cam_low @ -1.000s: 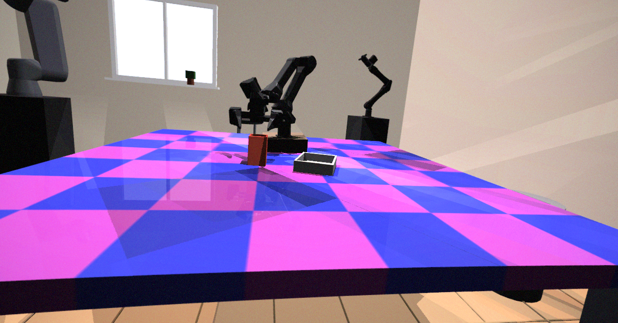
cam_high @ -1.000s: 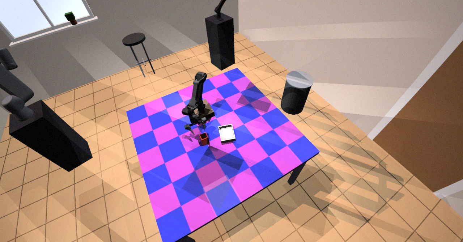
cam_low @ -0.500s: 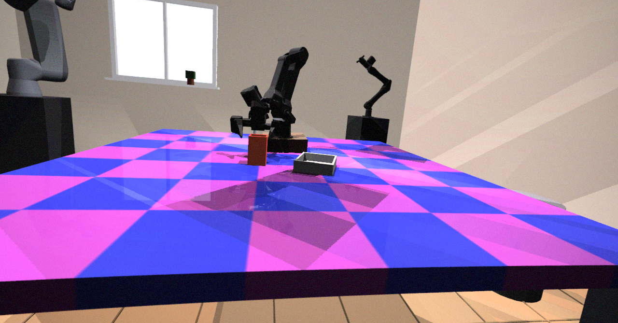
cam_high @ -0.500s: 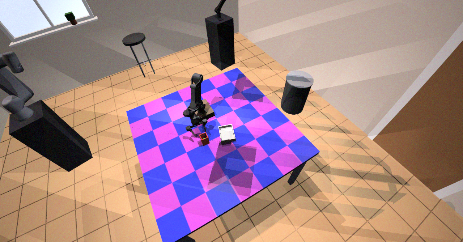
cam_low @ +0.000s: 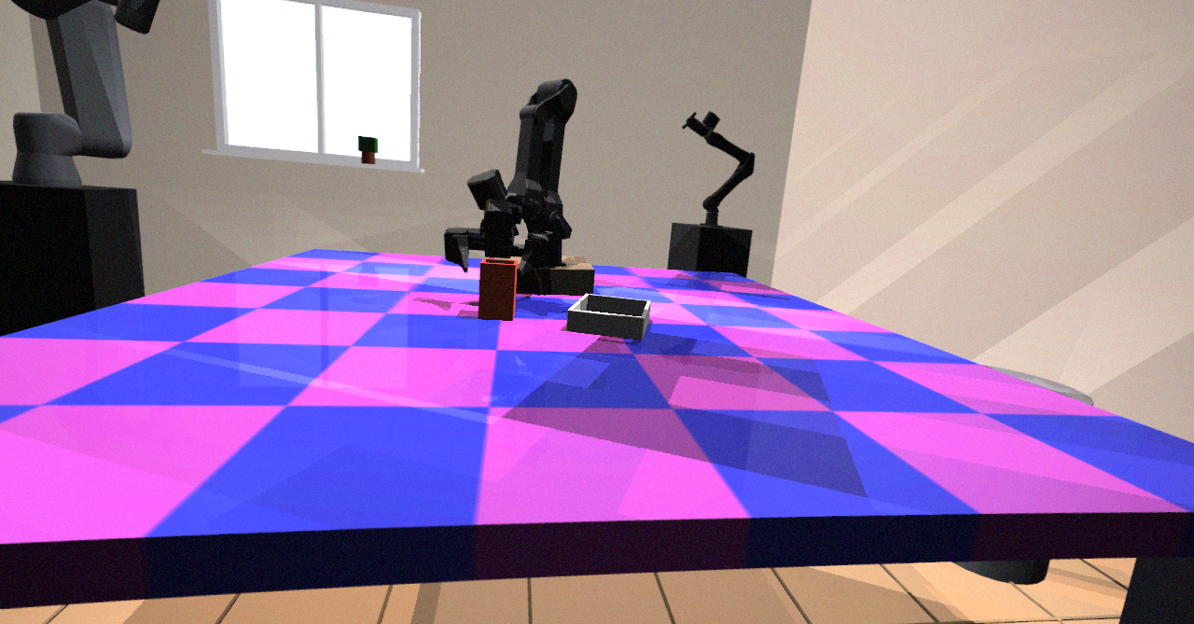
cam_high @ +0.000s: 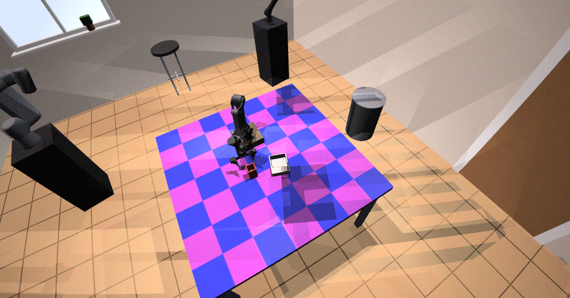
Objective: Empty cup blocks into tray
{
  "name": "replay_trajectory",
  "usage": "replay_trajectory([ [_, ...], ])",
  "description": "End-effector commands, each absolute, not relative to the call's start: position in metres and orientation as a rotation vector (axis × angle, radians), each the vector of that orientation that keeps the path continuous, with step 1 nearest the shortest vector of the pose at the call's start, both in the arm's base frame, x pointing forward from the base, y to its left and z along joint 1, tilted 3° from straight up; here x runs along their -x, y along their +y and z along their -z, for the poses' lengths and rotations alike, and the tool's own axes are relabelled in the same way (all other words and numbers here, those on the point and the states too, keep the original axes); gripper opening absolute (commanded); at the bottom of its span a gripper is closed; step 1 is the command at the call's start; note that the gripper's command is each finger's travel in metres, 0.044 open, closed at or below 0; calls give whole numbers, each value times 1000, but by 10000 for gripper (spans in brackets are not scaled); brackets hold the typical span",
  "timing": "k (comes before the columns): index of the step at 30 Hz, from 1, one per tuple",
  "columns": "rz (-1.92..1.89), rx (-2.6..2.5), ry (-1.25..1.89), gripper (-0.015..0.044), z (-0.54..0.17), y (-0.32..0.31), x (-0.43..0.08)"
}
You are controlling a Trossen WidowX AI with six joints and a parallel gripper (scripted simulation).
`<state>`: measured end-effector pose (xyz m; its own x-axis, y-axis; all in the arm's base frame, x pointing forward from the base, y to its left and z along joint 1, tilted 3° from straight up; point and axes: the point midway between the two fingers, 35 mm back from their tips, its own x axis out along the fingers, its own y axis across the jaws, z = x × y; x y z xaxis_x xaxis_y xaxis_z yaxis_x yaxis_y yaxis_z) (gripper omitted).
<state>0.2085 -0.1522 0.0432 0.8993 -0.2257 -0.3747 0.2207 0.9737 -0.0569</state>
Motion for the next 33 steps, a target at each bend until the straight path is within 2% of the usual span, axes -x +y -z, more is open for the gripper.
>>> replay_trajectory([
  [1, 235, 11, 387, 440, -40, -154, -215],
  [33, 235, 12, 383, 440, -21, -164, -259],
])
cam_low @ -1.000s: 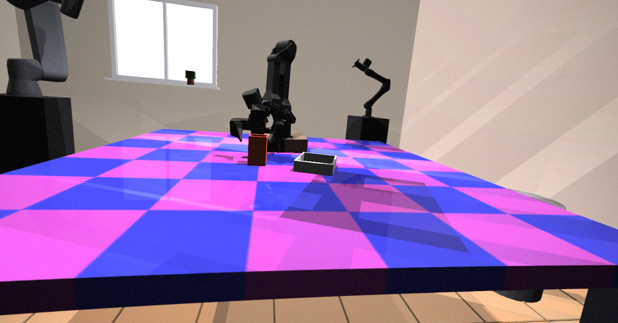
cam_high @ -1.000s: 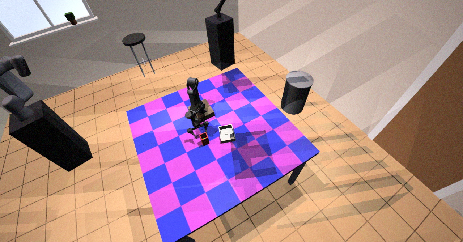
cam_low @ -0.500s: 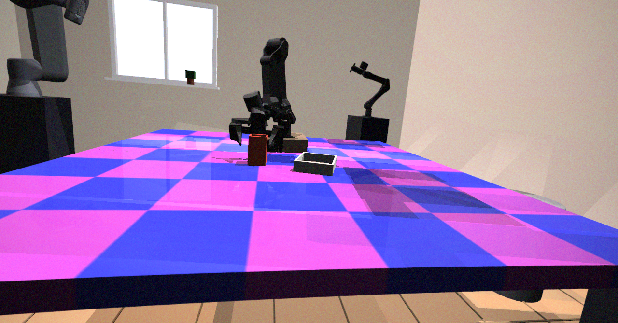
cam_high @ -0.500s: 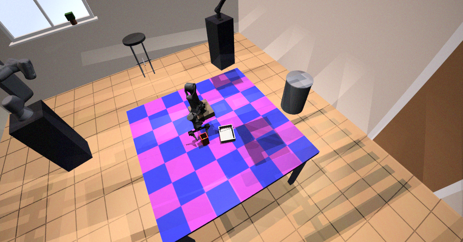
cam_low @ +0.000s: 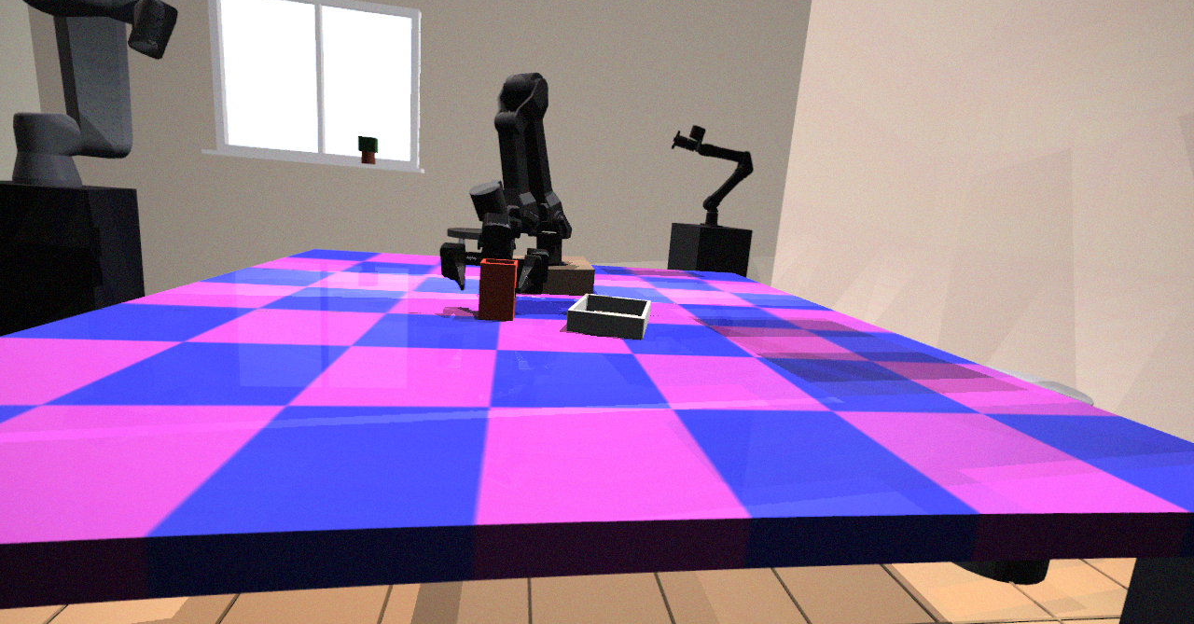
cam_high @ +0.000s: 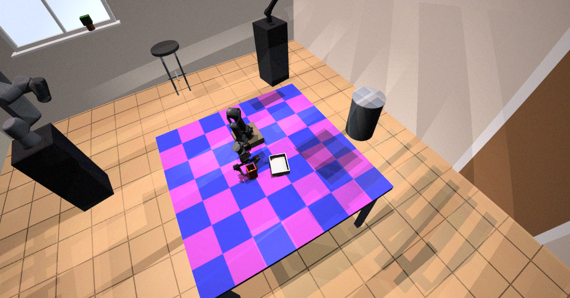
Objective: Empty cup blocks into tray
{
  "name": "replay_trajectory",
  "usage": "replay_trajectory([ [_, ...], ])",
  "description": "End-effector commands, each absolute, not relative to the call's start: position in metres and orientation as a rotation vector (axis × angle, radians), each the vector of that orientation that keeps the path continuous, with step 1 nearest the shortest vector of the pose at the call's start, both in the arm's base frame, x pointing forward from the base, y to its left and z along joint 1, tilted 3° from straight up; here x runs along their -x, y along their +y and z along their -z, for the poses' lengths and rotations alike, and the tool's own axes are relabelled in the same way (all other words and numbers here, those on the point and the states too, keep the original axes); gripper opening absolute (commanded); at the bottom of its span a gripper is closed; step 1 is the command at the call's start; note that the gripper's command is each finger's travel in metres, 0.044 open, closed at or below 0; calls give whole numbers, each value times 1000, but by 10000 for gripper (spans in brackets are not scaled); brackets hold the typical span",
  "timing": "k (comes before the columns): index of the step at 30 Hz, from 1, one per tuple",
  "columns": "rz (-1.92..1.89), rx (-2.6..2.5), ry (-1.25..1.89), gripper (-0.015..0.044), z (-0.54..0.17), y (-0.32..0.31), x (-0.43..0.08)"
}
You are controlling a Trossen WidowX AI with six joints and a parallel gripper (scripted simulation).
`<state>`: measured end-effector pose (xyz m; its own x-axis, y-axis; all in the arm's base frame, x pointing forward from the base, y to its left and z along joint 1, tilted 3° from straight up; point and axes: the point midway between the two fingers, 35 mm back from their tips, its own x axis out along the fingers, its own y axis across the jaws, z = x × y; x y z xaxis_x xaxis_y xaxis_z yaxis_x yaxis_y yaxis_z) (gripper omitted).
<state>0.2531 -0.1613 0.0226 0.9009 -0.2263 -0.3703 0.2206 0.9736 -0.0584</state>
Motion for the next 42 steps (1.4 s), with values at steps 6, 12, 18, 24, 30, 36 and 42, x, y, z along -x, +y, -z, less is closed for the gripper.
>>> replay_trajectory([
  [6, 235, 12, 383, 413, -20, -164, -260],
  [12, 235, 12, 383, 373, -20, -164, -260],
  [18, 235, 12, 383, 362, -20, -164, -260],
  [24, 235, 12, 383, 342, -20, -164, -260],
  [30, 235, 12, 383, 302, -20, -164, -260],
  [36, 235, 12, 383, 262, -20, -164, -260],
  [42, 235, 12, 382, 144, -24, -164, -260],
])
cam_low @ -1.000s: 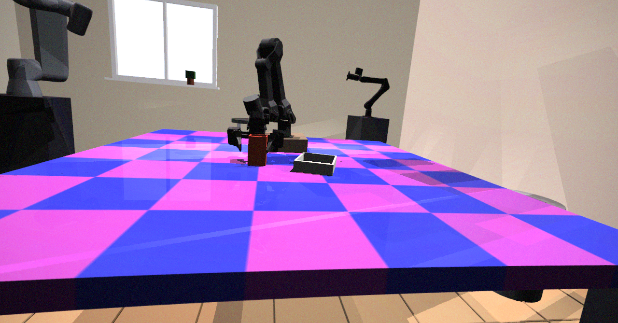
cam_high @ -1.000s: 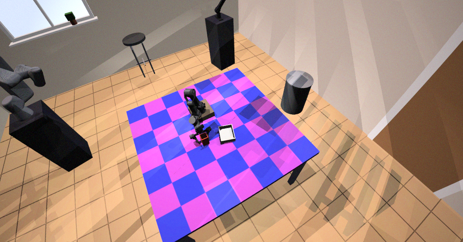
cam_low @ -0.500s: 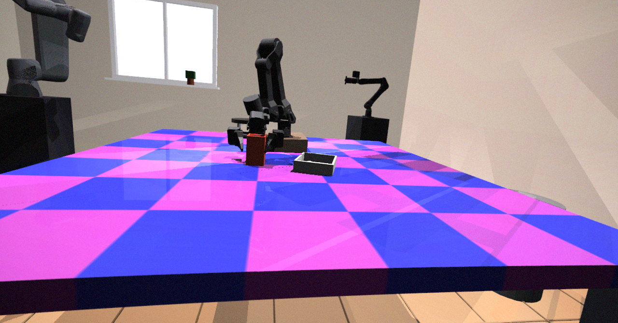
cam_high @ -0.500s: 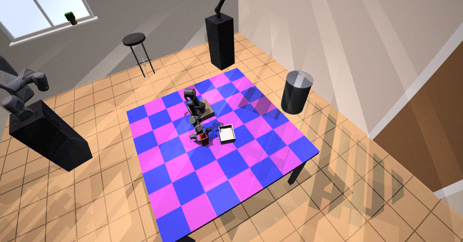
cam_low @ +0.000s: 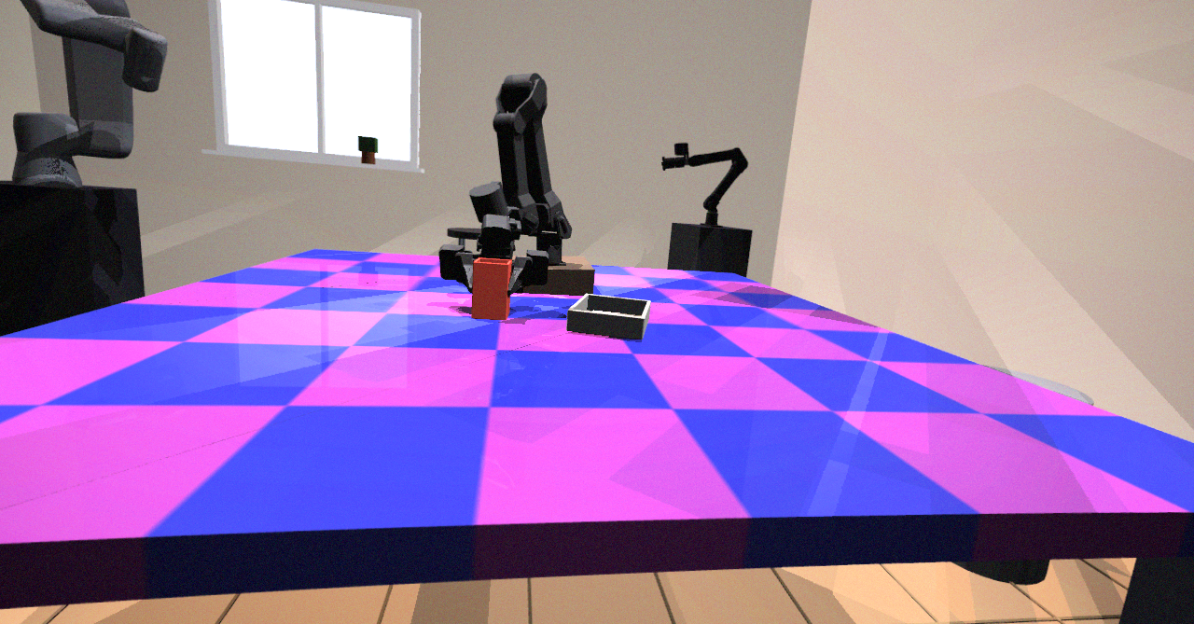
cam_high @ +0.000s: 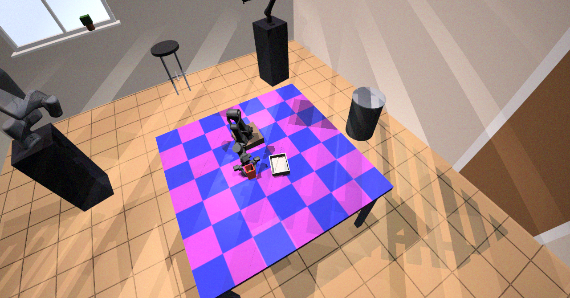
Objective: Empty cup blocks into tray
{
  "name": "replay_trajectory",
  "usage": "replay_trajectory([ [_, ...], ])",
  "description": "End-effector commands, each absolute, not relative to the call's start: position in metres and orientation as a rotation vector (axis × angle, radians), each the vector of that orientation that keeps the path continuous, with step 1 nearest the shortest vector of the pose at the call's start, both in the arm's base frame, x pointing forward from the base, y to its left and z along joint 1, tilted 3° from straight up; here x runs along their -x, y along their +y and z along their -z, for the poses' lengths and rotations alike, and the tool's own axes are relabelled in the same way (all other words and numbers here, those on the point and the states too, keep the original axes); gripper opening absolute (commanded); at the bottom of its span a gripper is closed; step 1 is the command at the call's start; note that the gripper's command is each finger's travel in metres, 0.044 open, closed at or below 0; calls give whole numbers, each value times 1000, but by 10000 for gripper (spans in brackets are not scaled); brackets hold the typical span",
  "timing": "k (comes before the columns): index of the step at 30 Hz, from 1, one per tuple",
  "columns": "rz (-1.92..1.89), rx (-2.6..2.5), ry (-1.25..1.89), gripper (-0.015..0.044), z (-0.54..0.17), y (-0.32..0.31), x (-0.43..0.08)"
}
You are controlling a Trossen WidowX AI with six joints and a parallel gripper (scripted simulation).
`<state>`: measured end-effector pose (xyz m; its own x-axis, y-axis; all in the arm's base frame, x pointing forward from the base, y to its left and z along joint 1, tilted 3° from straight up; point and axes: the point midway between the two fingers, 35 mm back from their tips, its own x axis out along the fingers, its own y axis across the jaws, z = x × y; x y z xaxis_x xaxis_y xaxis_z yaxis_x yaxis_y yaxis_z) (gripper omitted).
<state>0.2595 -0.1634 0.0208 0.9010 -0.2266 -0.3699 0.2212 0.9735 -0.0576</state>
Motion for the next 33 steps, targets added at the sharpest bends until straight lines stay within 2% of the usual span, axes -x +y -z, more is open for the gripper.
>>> replay_trajectory([
  [1, 235, 12, 382, 117, -25, -164, -260],
  [6, 236, 12, 382, 0, -32, -163, -260],
  [33, 236, 13, 381, 0, -73, -161, -259],
])
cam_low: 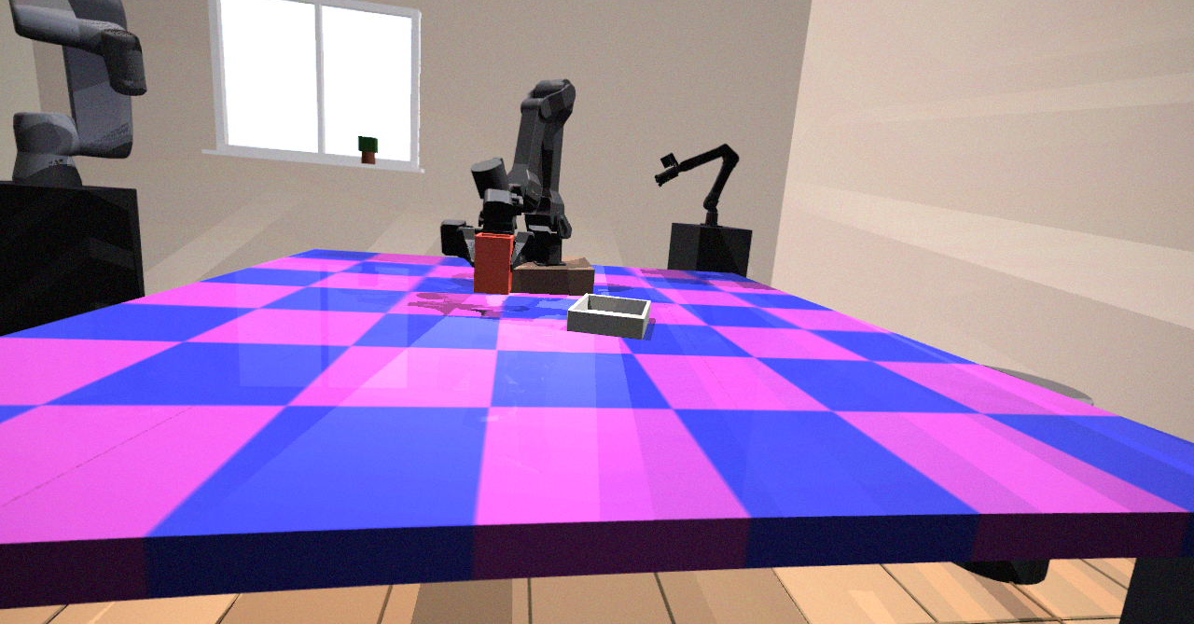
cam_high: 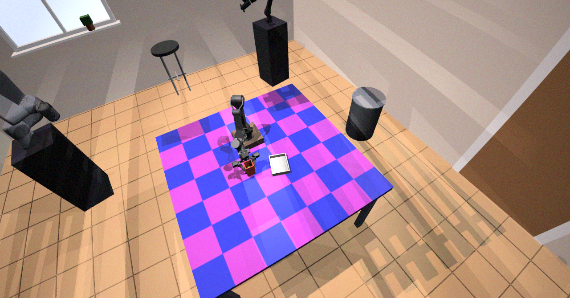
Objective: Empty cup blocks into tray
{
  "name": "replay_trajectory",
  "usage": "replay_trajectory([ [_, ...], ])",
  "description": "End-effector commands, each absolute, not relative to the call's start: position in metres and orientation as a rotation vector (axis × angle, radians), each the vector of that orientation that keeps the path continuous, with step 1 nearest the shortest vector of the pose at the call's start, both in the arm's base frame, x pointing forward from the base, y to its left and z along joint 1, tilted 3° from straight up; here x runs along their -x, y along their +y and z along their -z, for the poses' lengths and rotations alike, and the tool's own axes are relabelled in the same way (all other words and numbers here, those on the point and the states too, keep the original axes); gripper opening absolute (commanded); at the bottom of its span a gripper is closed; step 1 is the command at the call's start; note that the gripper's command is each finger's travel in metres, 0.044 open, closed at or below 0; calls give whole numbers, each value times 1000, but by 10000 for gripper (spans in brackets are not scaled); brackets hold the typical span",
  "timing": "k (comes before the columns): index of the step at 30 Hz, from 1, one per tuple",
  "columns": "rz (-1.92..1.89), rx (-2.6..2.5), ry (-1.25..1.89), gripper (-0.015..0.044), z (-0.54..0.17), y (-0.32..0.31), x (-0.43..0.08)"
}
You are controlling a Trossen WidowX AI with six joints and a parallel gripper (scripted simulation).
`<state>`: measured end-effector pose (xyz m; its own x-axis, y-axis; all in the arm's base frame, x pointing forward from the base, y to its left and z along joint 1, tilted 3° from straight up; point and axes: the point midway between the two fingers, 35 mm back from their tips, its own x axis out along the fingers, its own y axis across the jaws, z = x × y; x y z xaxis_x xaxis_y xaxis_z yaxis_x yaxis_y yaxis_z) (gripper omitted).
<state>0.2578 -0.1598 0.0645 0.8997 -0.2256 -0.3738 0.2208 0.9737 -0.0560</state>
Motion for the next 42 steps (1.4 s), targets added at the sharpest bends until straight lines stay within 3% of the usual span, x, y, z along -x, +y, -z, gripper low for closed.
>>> replay_trajectory([
  [1, 236, 13, 381, 0, -74, -161, -259],
  [42, 62, 46, 401, 0, -80, -70, -327],
])
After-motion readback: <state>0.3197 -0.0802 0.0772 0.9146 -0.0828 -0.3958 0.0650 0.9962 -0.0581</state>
